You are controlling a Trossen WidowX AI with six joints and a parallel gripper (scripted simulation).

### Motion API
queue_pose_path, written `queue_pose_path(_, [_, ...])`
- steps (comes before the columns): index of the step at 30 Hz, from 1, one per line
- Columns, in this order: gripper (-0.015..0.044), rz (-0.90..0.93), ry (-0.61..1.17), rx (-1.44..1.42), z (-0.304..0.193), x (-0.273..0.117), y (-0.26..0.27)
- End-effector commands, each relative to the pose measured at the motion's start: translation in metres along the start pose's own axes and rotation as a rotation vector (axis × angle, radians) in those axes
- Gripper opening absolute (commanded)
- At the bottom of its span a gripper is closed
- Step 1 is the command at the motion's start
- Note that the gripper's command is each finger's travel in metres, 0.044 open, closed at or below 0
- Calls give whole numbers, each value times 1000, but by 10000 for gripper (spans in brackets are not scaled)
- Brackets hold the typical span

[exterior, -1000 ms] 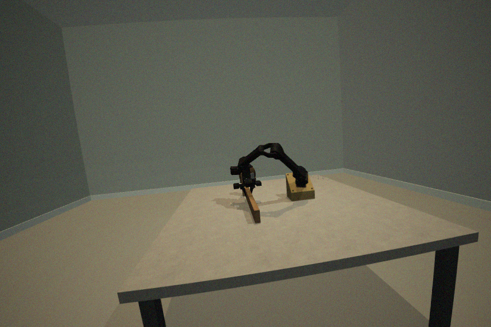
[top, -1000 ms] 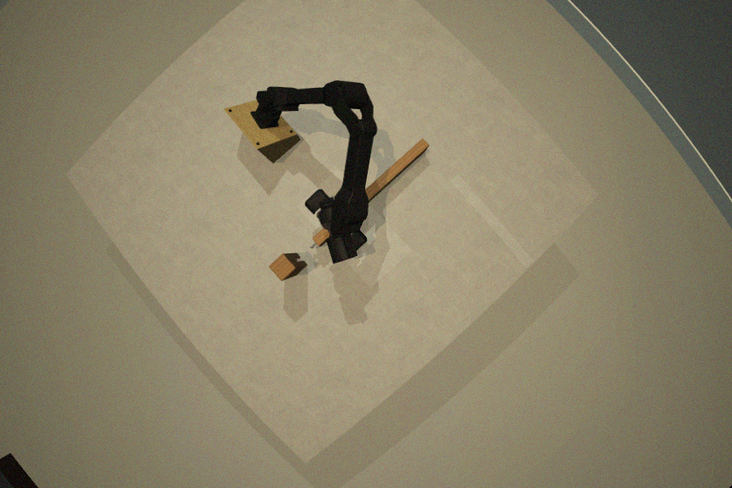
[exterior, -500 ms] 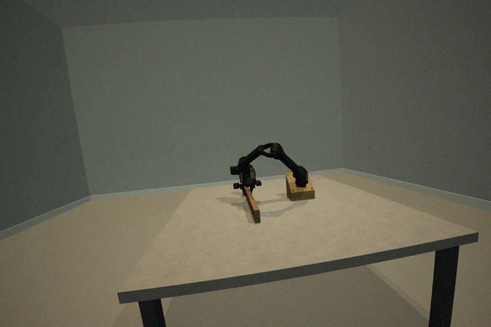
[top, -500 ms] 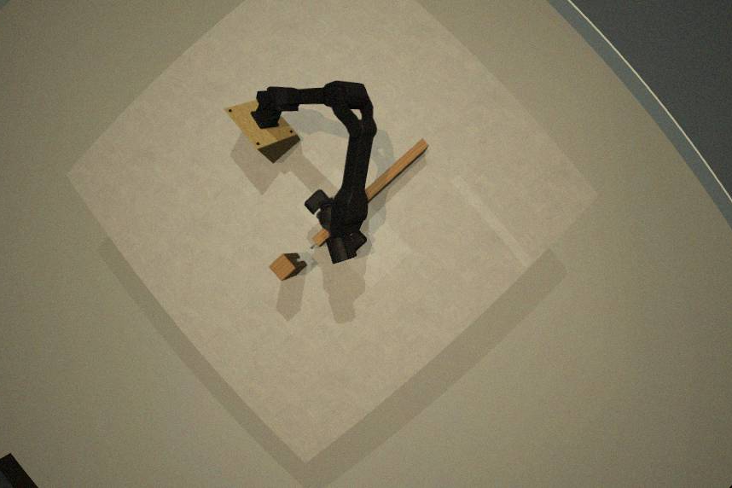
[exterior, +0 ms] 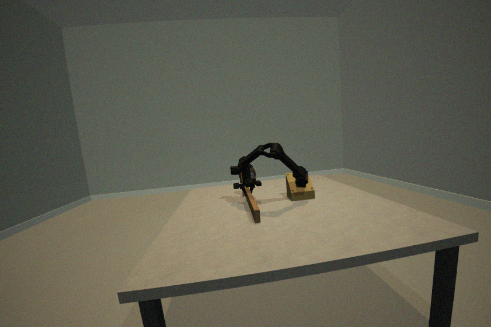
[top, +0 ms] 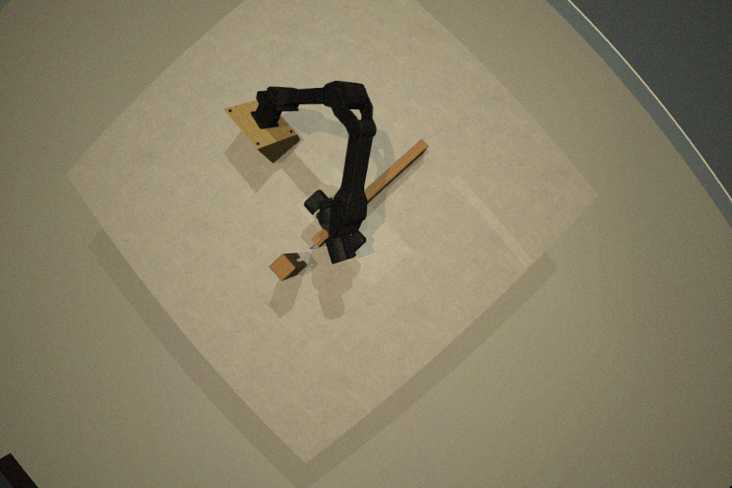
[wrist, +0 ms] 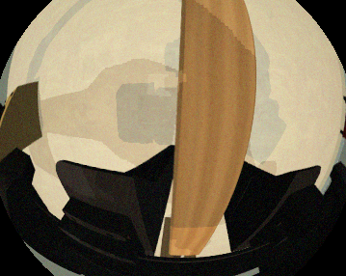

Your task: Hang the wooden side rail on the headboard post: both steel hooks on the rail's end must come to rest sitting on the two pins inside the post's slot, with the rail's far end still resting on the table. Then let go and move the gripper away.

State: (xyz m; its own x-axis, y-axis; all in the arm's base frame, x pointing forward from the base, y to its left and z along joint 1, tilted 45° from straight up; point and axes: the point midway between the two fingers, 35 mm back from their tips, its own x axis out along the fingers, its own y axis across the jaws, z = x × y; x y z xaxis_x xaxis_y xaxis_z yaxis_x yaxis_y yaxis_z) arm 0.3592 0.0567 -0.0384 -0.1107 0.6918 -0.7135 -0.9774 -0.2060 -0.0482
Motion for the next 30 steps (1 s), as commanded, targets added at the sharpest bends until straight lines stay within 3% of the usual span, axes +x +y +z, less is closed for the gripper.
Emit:
queue_pose_path(1, [0,-6,4,-4,-3,-2,1])
queue_pose_path(30, [0,-6,4,-4,-5,-4,-1])
